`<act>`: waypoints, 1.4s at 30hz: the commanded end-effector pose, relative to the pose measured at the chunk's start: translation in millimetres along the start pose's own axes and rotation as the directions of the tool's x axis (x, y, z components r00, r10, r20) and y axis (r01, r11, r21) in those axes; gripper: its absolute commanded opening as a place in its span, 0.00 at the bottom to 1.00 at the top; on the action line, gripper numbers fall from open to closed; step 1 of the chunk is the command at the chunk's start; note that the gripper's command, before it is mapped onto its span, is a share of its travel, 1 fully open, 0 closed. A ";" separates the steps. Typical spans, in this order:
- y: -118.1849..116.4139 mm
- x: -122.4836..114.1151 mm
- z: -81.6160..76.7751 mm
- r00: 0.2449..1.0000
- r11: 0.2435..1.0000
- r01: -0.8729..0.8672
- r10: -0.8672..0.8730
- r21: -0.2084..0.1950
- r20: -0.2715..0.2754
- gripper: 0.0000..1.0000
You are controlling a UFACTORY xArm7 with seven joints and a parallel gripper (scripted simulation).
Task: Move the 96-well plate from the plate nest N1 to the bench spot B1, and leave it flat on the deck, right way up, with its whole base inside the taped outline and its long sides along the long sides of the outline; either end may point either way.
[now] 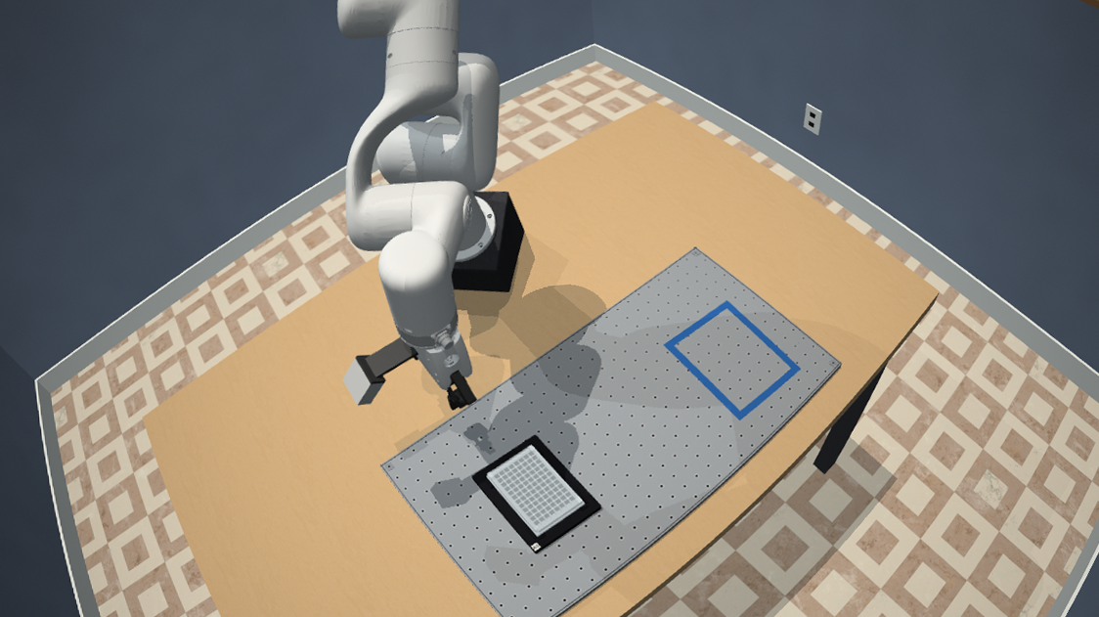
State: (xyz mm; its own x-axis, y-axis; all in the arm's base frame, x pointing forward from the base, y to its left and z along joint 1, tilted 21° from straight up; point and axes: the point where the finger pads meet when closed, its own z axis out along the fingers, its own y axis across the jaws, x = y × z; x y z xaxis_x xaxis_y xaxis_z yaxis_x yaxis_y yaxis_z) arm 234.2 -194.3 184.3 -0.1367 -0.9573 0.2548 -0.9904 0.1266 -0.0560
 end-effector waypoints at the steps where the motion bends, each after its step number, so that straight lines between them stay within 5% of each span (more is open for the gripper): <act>1: -16.9 1.5 -0.2 0.990 0.989 0.144 -0.144 0.026 -0.001 1.00; 17: -67.2 -0.8 4.8 0.825 0.821 0.565 -0.563 0.079 -0.052 1.00; 30: -99.2 -5.8 12.2 0.584 0.579 0.811 -0.803 0.082 -0.114 1.00; 42: -138.4 -16.6 25.5 0.235 0.232 0.972 -0.955 0.038 -0.181 1.00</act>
State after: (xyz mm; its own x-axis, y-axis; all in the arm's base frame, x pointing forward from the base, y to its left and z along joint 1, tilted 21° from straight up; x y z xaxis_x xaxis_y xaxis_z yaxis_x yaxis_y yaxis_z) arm 363.1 -201.5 165.9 0.8641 -0.4084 0.2941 -0.4675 -0.8678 0.1685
